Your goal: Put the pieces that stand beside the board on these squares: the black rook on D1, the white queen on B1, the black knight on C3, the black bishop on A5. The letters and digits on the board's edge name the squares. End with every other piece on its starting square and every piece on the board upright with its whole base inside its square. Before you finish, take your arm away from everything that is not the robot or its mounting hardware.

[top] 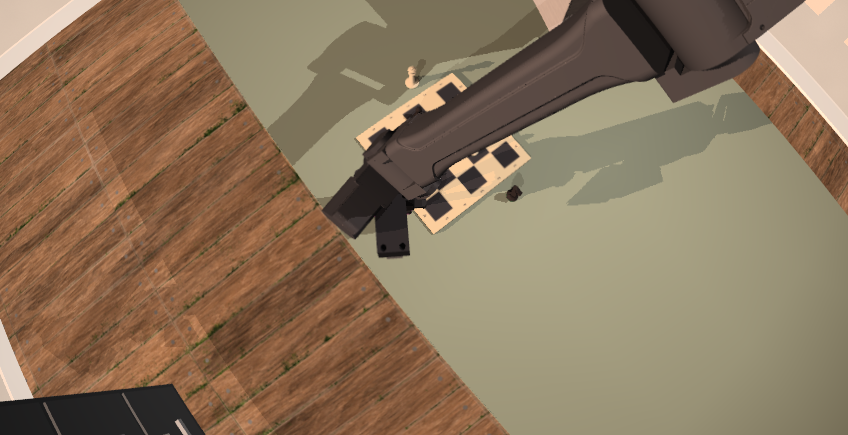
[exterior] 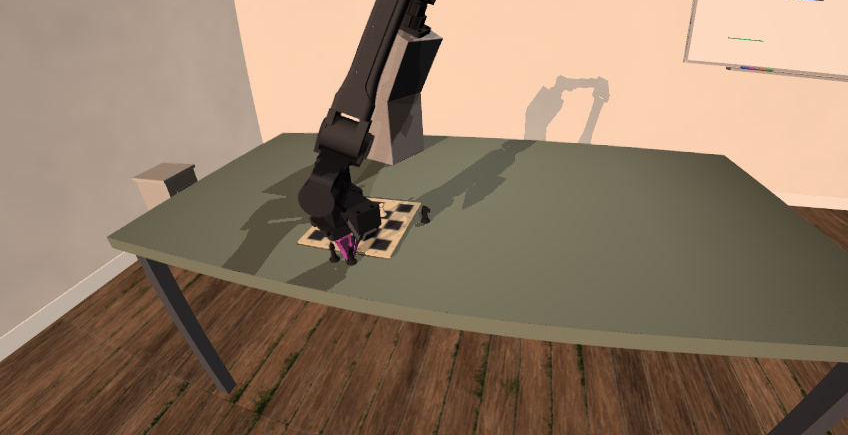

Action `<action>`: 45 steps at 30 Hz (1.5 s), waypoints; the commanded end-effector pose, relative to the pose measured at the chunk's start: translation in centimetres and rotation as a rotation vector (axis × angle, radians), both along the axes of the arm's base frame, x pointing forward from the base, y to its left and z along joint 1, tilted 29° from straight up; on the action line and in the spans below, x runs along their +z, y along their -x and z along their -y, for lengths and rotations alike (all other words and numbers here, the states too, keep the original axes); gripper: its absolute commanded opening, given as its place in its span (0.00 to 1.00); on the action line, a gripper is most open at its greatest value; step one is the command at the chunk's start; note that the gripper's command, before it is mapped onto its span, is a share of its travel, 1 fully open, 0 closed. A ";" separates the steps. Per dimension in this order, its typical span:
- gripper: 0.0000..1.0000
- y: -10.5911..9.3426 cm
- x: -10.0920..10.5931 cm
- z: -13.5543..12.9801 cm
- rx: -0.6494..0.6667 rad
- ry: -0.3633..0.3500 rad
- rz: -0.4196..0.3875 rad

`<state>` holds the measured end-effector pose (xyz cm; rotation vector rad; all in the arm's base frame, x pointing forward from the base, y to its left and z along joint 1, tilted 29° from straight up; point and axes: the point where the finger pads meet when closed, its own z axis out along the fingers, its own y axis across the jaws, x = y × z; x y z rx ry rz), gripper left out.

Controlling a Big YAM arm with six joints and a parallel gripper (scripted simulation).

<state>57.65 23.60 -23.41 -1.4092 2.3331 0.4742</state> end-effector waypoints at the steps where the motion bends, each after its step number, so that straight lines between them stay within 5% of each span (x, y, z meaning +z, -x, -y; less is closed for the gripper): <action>1: 0.00 -1.6 1.0 -0.1 -0.012 -0.011 0.031; 24: 0.00 -1.6 1.0 -0.1 -0.013 -0.011 0.032; 39: 0.00 -0.1 8.8 4.8 -0.015 -0.008 0.029; 42: 0.00 0.5 9.3 3.5 0.012 -0.007 0.030; 45: 0.00 0.4 10.4 5.1 -0.006 -0.007 0.030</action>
